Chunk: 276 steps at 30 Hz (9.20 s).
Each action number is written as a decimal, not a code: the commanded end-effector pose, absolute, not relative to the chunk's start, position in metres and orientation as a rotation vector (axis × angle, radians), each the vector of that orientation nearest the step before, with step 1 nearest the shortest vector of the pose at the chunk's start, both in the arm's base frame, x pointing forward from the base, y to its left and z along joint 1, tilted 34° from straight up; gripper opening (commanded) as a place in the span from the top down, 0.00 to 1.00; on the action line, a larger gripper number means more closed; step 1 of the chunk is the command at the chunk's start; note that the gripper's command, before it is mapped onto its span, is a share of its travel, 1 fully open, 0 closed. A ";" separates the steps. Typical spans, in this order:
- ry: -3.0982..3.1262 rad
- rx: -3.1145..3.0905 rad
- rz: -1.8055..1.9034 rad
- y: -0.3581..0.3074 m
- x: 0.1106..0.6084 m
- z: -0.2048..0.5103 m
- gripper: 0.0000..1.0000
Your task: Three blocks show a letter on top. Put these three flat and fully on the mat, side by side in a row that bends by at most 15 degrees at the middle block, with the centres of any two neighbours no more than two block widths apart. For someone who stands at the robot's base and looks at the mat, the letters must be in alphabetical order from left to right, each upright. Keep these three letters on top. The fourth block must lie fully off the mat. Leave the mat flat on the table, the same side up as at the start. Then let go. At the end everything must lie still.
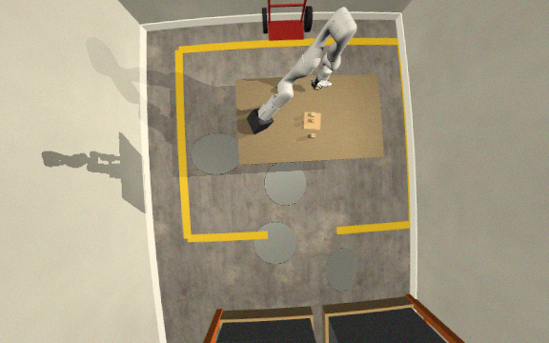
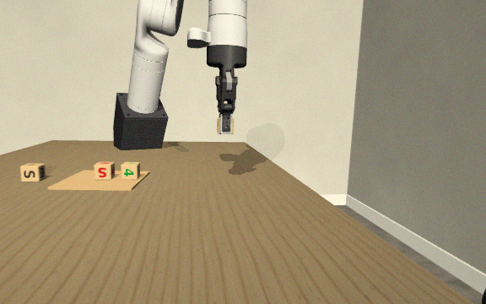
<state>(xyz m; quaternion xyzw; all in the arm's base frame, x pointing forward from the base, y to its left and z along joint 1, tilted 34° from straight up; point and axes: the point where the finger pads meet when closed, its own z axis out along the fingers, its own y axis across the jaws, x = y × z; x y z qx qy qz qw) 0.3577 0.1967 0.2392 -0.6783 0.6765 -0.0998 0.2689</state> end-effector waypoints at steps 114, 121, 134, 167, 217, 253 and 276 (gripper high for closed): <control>0.541 -2.669 -0.666 -0.009 0.355 0.191 0.74; 0.425 -2.706 -0.691 -0.024 0.355 0.187 0.74; 0.269 -2.747 -0.722 -0.044 0.355 0.181 0.74; 0.045 -2.793 -0.762 -0.072 0.354 0.173 0.74; 0.026 -2.795 -0.766 -0.073 0.358 0.166 0.74; 0.026 -2.795 -0.766 -0.058 0.391 0.111 0.74; 0.026 -2.795 -0.766 -0.053 0.402 0.092 0.74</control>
